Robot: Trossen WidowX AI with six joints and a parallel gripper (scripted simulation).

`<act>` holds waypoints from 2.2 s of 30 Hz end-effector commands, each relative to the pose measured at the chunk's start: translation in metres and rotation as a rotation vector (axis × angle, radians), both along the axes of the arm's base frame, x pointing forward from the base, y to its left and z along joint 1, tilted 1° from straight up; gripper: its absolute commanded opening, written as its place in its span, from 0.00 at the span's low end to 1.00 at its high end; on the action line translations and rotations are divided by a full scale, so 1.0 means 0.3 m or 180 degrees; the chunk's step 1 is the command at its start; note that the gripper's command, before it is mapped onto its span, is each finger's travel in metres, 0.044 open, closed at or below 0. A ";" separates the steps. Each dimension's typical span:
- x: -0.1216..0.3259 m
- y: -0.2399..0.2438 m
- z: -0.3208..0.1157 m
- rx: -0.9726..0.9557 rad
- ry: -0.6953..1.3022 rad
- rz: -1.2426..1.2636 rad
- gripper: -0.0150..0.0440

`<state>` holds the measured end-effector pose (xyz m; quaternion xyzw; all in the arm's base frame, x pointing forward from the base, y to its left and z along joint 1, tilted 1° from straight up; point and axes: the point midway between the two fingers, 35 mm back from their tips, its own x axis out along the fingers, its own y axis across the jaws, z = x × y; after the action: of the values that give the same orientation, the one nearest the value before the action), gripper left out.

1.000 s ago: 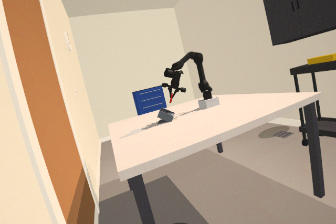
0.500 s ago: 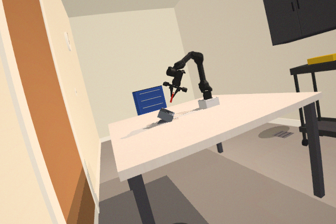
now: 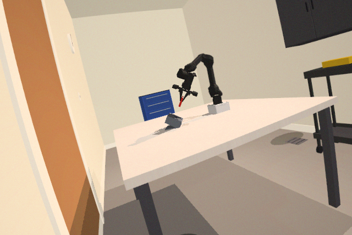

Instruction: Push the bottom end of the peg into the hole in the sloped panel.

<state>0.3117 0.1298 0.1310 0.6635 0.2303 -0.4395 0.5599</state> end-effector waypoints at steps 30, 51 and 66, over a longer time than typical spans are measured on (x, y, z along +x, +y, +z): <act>0.081 0.019 -0.141 0.0011 -0.0142 0.0059 0.25; 0.116 0.011 -0.185 0.0027 -0.0156 0.0043 0.25; 0.129 0.010 -0.193 0.0031 -0.0191 0.0033 0.25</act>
<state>0.3504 0.1322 0.0722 0.6776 0.2189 -0.4160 0.5656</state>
